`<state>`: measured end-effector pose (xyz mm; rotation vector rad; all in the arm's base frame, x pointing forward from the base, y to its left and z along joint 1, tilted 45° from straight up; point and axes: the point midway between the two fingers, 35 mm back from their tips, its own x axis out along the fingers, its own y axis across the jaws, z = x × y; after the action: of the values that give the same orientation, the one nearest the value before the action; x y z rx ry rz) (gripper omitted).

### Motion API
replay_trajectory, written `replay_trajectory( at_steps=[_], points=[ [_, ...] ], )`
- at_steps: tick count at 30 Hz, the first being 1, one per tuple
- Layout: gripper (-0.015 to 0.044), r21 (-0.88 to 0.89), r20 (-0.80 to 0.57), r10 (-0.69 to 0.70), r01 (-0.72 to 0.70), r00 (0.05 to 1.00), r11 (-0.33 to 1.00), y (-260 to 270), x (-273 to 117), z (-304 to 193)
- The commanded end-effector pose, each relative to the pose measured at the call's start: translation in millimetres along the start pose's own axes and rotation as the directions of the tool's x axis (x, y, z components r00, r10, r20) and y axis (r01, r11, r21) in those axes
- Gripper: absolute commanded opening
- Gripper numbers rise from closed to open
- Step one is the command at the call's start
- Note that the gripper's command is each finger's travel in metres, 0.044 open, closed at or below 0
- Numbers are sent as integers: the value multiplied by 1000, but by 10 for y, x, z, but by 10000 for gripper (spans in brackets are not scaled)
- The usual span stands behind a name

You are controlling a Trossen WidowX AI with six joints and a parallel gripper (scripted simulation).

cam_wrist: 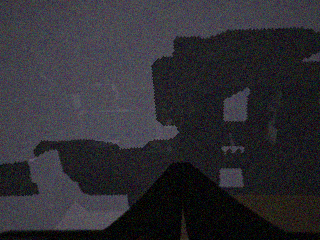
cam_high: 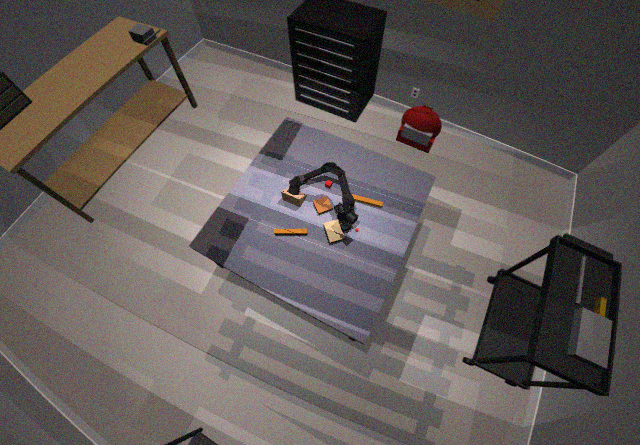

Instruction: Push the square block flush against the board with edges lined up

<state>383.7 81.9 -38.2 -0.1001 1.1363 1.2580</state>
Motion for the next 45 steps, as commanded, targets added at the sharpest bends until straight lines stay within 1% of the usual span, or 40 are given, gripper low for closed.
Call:
replay_trajectory(
  at_steps=[1,33,45],
  points=[
    [0,-1,-3,1,-1,1000,1000,-2,6,-47],
    [0,0,-5,-1,1,1000,1000,-32,2,-334],
    [0,0,-4,-1,1,1000,1000,-43,2,-183]
  ],
)
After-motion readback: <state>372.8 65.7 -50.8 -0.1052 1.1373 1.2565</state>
